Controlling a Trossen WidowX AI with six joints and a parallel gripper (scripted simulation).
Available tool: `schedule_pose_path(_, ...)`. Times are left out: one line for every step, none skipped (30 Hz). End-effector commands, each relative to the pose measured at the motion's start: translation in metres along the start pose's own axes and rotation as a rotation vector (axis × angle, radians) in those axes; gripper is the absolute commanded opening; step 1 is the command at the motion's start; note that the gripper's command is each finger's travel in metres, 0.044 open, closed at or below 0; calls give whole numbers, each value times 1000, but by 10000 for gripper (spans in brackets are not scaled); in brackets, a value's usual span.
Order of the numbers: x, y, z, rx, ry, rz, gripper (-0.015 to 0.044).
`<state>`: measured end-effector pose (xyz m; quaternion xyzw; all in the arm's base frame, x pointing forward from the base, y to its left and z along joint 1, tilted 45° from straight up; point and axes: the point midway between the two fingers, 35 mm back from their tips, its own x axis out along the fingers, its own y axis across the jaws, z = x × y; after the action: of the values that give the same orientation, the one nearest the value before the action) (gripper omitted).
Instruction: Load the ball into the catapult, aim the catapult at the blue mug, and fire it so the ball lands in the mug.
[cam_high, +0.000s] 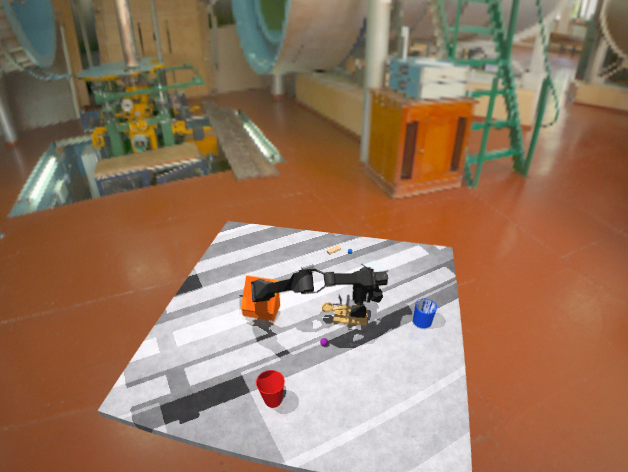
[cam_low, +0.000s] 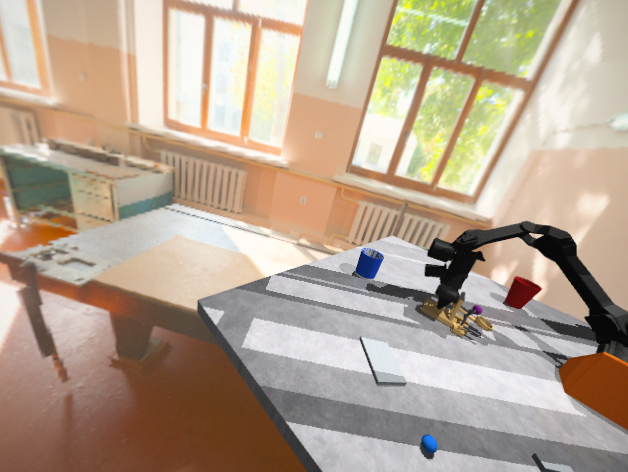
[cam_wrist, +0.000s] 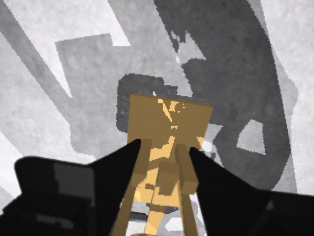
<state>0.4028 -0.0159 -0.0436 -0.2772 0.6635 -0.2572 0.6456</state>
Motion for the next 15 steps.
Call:
schedule_pose_path(-1, 0, 0, 2, -1, 0, 131)
schedule_pose_path(-1, 0, 0, 2, -1, 0, 157)
schedule_pose_path(-1, 0, 0, 2, -1, 0, 184)
schedule_pose_path(-1, 0, 0, 2, -1, 0, 210)
schedule_pose_path(-1, 0, 0, 2, -1, 0, 236)
schedule_pose_path(-1, 0, 0, 2, -1, 0, 263)
schedule_pose_path(-1, 0, 0, 2, -1, 0, 289)
schedule_pose_path(-1, 0, 0, 2, -1, 0, 315)
schedule_pose_path(-1, 0, 0, 2, -1, 0, 341)
schedule_pose_path(-3, 0, 1, 2, -1, 0, 368)
schedule_pose_path(-11, 1, 2, 2, -1, 2, 394)
schedule_pose_path(-24, 1, 3, 1, -2, 3, 420)
schedule_pose_path(-41, 2, 4, 1, -2, 5, 440)
schedule_pose_path(-59, 2, 4, 0, -2, 6, 440)
schedule_pose_path(-76, 2, 2, 0, -1, 6, 440)
